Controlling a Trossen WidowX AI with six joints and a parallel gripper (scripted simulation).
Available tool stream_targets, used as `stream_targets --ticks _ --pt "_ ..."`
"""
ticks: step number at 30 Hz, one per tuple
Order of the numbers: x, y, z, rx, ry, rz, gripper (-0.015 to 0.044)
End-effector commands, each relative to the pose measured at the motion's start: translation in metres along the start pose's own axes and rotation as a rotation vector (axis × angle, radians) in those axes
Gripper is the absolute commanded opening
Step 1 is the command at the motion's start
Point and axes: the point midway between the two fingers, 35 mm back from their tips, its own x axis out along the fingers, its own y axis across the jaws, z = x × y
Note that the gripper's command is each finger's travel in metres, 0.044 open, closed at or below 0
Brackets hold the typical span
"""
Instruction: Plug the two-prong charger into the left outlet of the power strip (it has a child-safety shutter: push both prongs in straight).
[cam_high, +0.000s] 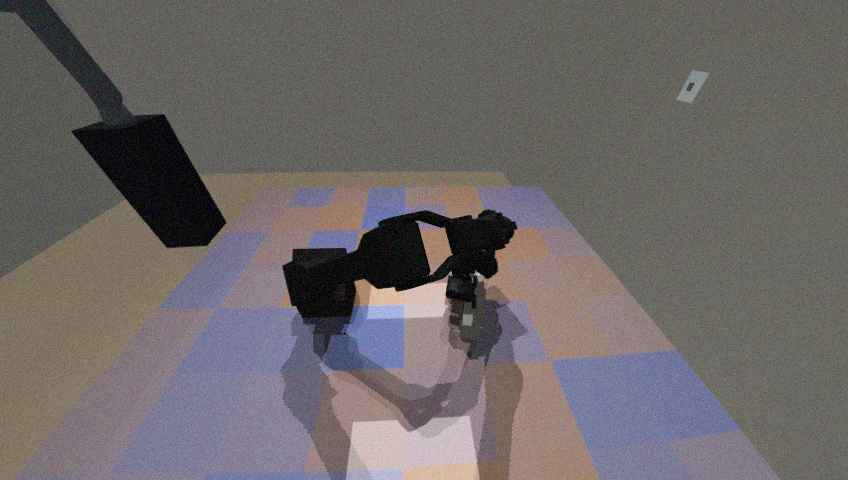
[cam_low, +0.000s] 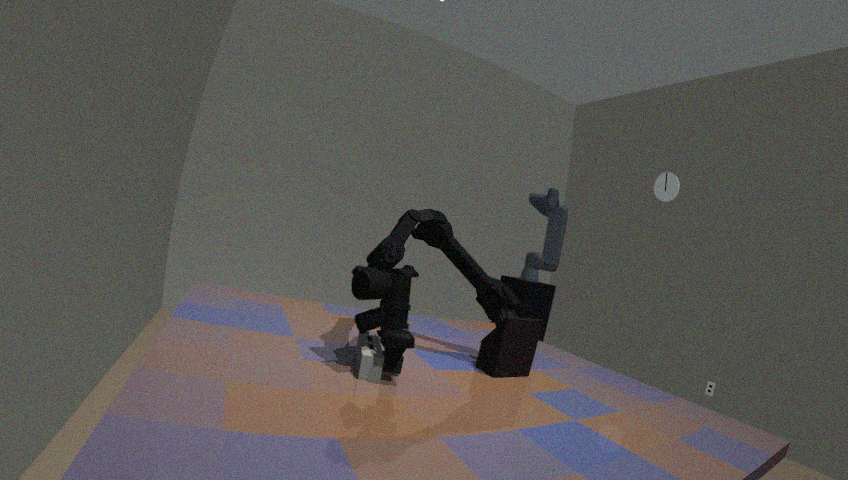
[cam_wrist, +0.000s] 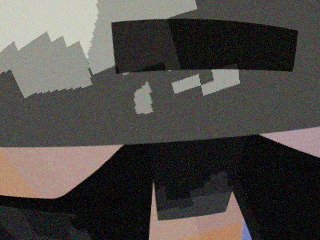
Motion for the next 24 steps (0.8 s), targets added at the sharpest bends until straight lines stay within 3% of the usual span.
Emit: stream_targets --ticks 1,7,24 --pt "-0.0003 0.0000 0.0005 0.001 -0.001 0.001 0.0000" --pt "-0.0003 0.0000 0.0005 0.001 -0.001 0.001 0.0000" --pt "-0.0003 0.0000 0.0005 0.001 -0.001 0.001 0.0440"
